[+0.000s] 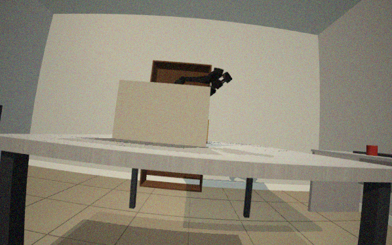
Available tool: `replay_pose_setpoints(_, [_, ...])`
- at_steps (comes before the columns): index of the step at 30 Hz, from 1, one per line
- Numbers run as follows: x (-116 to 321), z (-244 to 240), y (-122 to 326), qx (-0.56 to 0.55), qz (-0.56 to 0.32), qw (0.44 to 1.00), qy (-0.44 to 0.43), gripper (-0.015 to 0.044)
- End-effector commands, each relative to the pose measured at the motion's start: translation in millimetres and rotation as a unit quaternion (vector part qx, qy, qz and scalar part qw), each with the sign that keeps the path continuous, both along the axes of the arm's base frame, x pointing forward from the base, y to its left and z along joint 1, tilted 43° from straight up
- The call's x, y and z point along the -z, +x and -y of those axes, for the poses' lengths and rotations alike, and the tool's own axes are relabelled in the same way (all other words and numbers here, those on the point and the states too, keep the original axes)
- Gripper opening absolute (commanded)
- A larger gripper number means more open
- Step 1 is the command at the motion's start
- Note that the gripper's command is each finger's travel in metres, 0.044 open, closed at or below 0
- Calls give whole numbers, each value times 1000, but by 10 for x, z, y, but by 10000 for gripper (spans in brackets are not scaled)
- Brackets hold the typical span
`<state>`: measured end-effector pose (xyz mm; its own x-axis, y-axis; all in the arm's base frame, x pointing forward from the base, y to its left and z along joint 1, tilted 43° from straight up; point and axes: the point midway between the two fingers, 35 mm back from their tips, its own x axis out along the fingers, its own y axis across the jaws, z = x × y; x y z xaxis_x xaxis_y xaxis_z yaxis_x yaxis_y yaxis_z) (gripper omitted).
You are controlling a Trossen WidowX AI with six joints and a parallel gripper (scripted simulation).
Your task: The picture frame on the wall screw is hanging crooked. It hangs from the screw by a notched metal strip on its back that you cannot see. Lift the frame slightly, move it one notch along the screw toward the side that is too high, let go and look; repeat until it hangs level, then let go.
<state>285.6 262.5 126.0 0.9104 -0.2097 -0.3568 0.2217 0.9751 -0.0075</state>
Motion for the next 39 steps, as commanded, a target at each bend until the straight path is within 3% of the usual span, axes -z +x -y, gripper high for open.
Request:
replay_pose_setpoints(1, [-3,21,15,1,-2,1000,3,374])
replay_pose_setpoints(6, [-102,577,319,31,-53,995,80,260])
replay_pose_setpoints(14, [-380,1587,516,57,-72,970,227,260])
replay_pose_setpoints(23, [-785,2524,261,46,4,939,341,260])
replay_pose_setpoints(30, [-1061,2973,-166,13,98,927,363,260])
replay_pose_setpoints(39, [-1228,3155,-722,-35,201,930,305,260])
